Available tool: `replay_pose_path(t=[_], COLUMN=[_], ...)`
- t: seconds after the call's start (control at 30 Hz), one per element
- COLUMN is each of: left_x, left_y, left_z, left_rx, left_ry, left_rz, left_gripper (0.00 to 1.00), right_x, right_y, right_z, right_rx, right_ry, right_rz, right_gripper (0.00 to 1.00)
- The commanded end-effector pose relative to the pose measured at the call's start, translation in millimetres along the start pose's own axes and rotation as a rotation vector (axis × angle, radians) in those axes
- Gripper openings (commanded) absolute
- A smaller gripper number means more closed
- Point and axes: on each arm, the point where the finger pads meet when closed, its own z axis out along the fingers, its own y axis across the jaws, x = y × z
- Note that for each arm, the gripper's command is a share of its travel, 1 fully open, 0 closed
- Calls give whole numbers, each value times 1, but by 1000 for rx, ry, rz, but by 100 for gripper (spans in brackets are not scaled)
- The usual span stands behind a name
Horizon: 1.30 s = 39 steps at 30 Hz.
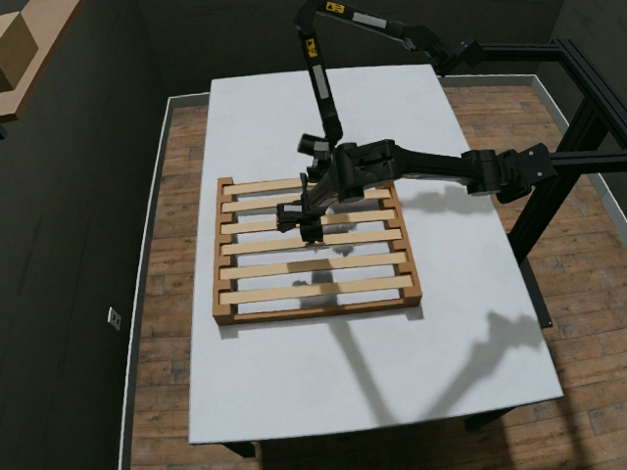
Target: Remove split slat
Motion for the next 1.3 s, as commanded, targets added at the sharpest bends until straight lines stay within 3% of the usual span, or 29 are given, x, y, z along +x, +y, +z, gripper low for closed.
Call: replay_pose_path(t=[0.0, 0.4, 1.13, 1.27], left_x=[0, 1, 4, -2], left_y=[2, 2, -8, -2], left_z=[46, 46, -47, -38], left_rx=[-6, -6, 16, 3], left_ry=[3, 4, 0, -1], left_rz=[-13, -15, -9, -13], left_gripper=[0, 0, 0, 0], right_x=[6, 6, 6, 6], right_y=[-9, -9, -9, -9], right_z=[-6, -6, -6, -6], right_rx=[19, 19, 19, 19], right_ry=[5, 5, 5, 5], right_rz=[-19, -19, -19, -19], right_gripper=[100, 100, 100, 100])
